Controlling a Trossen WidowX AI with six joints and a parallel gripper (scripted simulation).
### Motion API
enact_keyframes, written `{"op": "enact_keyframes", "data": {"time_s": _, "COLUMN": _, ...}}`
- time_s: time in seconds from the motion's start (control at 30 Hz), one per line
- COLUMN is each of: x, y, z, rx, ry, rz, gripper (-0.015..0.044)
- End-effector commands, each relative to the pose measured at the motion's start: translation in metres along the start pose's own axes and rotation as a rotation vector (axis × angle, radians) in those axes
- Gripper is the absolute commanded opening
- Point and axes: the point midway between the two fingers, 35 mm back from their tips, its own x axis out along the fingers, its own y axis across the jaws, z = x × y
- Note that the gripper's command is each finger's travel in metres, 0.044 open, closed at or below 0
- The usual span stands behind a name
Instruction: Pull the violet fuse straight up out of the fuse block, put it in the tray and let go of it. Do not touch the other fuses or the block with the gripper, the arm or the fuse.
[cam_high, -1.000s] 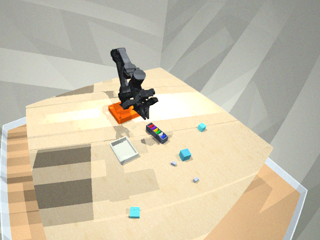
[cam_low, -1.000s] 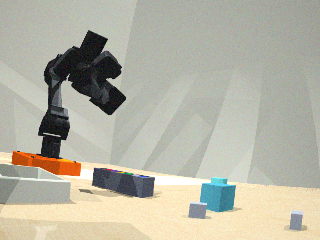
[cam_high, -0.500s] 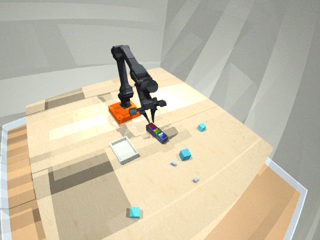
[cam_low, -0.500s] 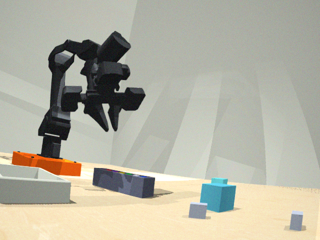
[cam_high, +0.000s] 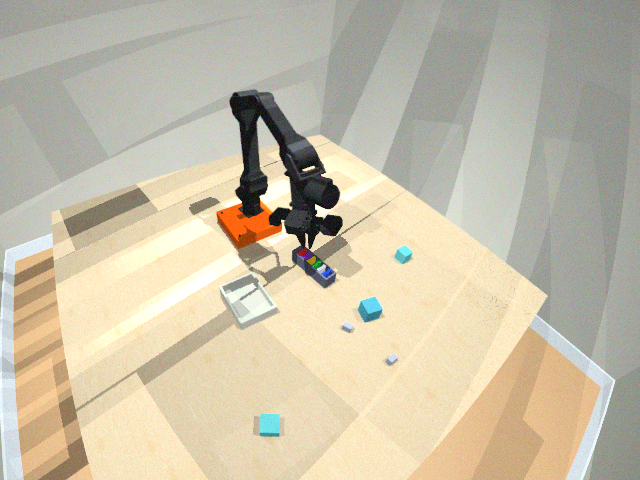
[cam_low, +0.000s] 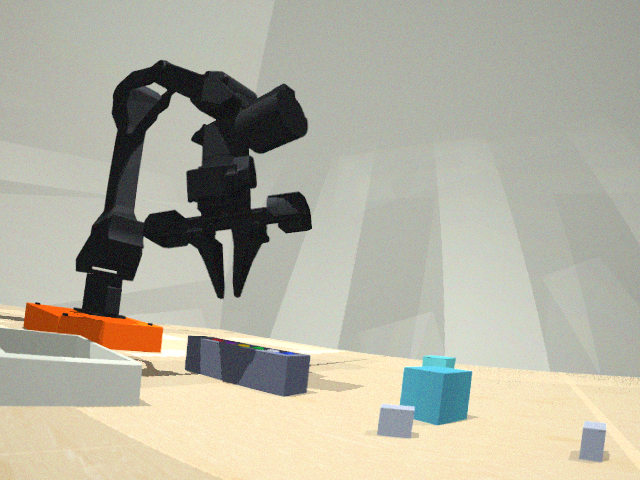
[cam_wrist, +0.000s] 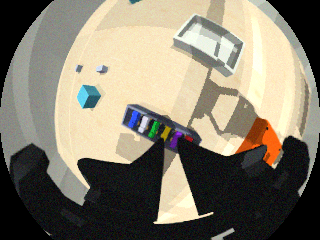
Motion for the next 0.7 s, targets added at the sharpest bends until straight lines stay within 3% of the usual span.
{"op": "enact_keyframes", "data": {"time_s": 0.0, "x": 0.0124, "y": -0.0007, "z": -0.0178, "rx": 0.415, "ry": 0.04, "rz": -0.218, "gripper": 0.0074}}
{"op": "enact_keyframes", "data": {"time_s": 0.67, "x": 0.0166, "y": -0.0015, "z": -0.0182, "rx": 0.415, "ry": 0.04, "rz": -0.218, "gripper": 0.0074}}
